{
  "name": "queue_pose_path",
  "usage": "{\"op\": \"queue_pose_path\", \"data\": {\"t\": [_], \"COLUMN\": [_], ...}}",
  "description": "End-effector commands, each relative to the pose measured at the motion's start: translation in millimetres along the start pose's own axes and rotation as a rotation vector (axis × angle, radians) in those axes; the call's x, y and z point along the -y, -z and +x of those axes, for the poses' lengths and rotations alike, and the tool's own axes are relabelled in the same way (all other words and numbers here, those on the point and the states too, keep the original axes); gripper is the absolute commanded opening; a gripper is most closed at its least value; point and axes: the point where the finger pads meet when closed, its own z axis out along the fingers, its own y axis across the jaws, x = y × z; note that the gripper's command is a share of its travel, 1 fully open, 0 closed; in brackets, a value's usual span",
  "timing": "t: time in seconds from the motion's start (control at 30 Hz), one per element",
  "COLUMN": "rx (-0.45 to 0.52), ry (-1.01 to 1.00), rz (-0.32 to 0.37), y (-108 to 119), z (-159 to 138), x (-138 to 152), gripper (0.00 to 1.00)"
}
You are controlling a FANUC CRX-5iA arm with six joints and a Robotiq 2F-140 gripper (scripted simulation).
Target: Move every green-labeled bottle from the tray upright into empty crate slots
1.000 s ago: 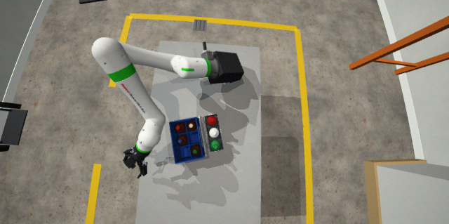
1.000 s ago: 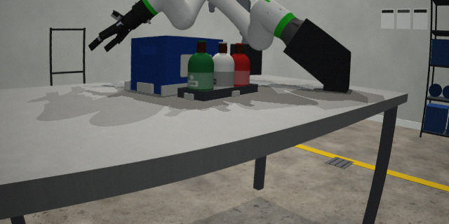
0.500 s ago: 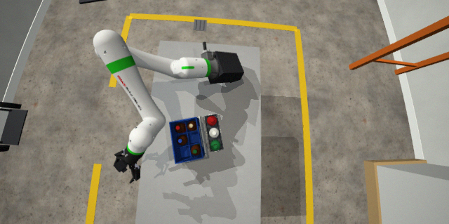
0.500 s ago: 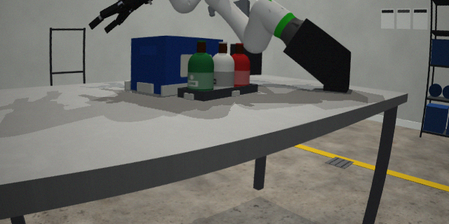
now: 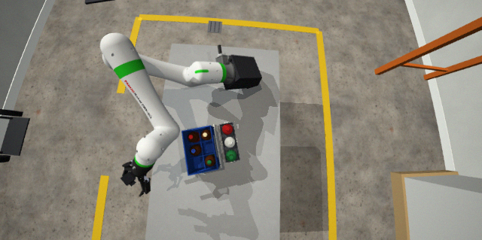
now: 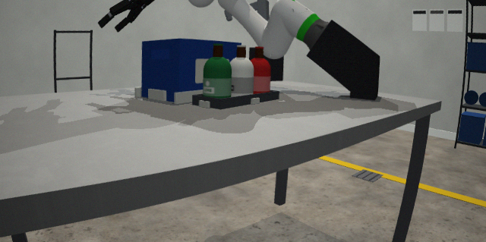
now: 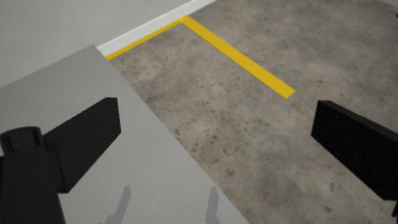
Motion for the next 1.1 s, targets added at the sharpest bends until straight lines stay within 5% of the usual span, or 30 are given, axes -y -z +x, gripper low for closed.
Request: {"op": "queue_pose_path", "data": {"t": [0.0,0.63,1.07], "rx": [0.1,0.396,0.675], "ry": [0.021,0.084,0.141], "rz": [0.005,0.022,0.037], "y": [28.4,113.6,195.3], "z": [-22.0,-88.0,-149.6], "x": [10.2,42.6,72.3], "gripper": [1.0,1.0,1.0]}}
